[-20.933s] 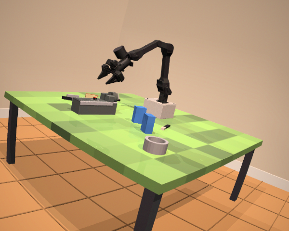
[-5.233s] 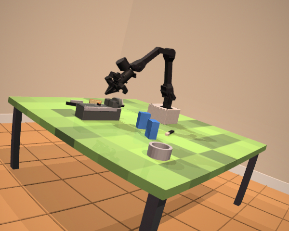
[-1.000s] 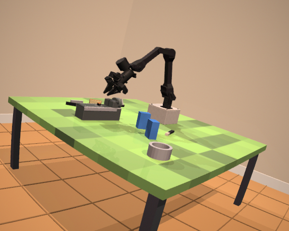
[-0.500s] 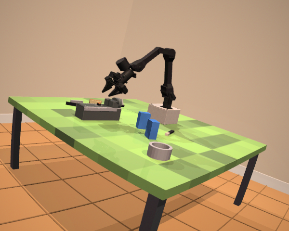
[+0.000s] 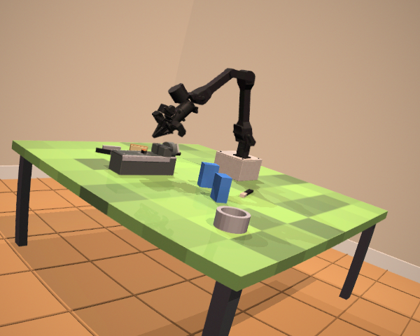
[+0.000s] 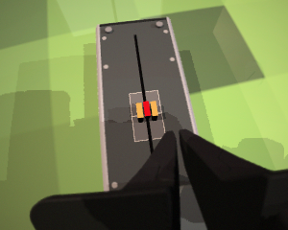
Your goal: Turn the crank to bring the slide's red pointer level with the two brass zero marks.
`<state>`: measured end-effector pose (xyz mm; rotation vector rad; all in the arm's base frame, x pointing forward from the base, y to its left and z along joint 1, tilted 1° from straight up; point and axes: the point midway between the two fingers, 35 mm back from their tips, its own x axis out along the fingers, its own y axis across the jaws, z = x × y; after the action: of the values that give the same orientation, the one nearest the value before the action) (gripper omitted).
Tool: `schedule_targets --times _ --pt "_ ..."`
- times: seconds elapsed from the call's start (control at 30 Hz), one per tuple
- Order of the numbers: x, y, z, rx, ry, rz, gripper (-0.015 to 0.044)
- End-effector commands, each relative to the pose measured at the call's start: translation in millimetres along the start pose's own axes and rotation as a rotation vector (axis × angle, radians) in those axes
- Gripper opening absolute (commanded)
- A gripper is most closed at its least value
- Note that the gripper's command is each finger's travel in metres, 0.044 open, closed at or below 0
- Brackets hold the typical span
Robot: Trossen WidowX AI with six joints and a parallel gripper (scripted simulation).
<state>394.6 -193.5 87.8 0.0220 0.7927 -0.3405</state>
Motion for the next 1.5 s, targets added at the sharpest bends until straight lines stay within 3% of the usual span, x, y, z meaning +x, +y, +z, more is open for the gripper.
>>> schedule_targets --times 0.0,0.43,1.0,1.03,1.47 --pt "0.0 -0.1 0.0 0.000 0.000 0.000 0.0000" --pt "0.0 0.0 0.0 0.000 0.000 0.000 0.0000" --pt "0.0 0.0 0.0 0.000 0.000 0.000 0.0440" --pt "0.0 0.0 0.0 0.000 0.000 0.000 0.0440" --pt "0.0 0.0 0.0 0.000 0.000 0.000 0.0099"
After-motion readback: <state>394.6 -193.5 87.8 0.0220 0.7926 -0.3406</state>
